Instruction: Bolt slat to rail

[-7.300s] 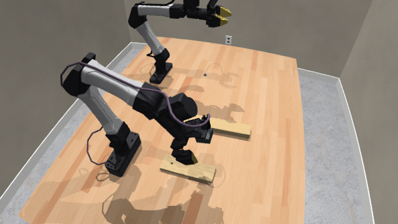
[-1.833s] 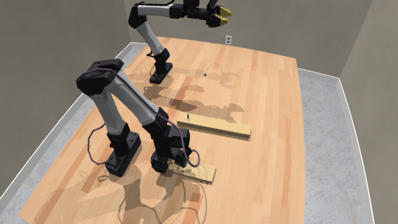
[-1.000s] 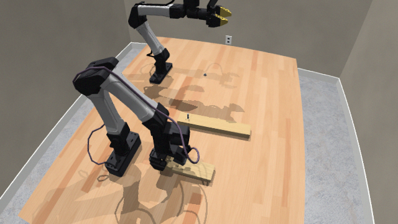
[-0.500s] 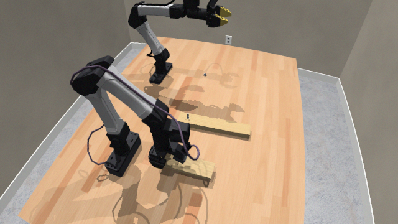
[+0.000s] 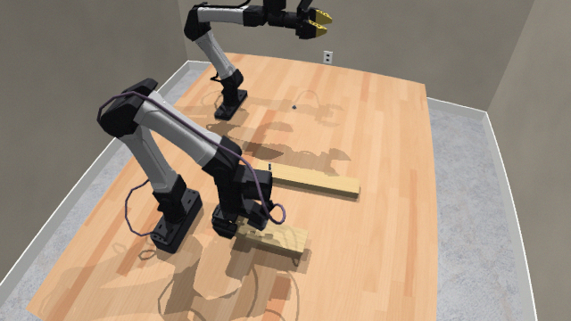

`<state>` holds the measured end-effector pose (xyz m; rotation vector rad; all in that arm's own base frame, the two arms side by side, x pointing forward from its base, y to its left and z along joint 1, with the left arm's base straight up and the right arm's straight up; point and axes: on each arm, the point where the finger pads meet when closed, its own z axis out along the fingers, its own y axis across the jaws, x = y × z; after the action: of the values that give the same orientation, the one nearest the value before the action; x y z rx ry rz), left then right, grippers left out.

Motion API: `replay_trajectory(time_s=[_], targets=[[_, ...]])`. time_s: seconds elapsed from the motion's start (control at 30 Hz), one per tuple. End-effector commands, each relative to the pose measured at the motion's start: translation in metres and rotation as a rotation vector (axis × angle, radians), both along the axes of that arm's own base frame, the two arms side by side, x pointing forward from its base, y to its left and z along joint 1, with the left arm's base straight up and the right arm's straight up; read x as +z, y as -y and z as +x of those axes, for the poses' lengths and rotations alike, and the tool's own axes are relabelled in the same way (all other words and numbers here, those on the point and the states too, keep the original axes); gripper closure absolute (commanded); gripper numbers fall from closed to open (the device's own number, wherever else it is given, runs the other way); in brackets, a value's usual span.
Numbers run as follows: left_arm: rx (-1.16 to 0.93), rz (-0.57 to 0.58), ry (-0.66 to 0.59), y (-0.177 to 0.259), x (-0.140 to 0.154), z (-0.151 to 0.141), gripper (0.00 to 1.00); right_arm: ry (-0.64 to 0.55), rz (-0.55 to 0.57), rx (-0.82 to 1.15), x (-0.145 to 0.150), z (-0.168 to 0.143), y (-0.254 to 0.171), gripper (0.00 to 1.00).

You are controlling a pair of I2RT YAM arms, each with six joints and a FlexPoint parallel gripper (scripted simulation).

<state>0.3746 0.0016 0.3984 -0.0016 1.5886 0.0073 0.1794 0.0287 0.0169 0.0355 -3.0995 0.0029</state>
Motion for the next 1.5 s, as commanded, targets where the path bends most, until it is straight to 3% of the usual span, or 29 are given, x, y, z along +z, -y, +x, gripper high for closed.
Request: replay_trajectory(time_s=[0.0, 0.83, 1.47], targets=[[-0.006, -0.004, 0.027, 0.002, 0.007, 0.0, 0.0, 0.049, 0.004, 0.003, 0.016, 0.012, -0.002, 0.32], [-0.006, -0.004, 0.027, 0.002, 0.007, 0.0, 0.0, 0.05, 0.002, 0.005, 0.046, 0.006, -0.001, 0.32], [-0.006, -0.004, 0.027, 0.002, 0.007, 0.0, 0.0, 0.047, 0.003, 0.004, 0.044, 0.006, -0.001, 0.32]])
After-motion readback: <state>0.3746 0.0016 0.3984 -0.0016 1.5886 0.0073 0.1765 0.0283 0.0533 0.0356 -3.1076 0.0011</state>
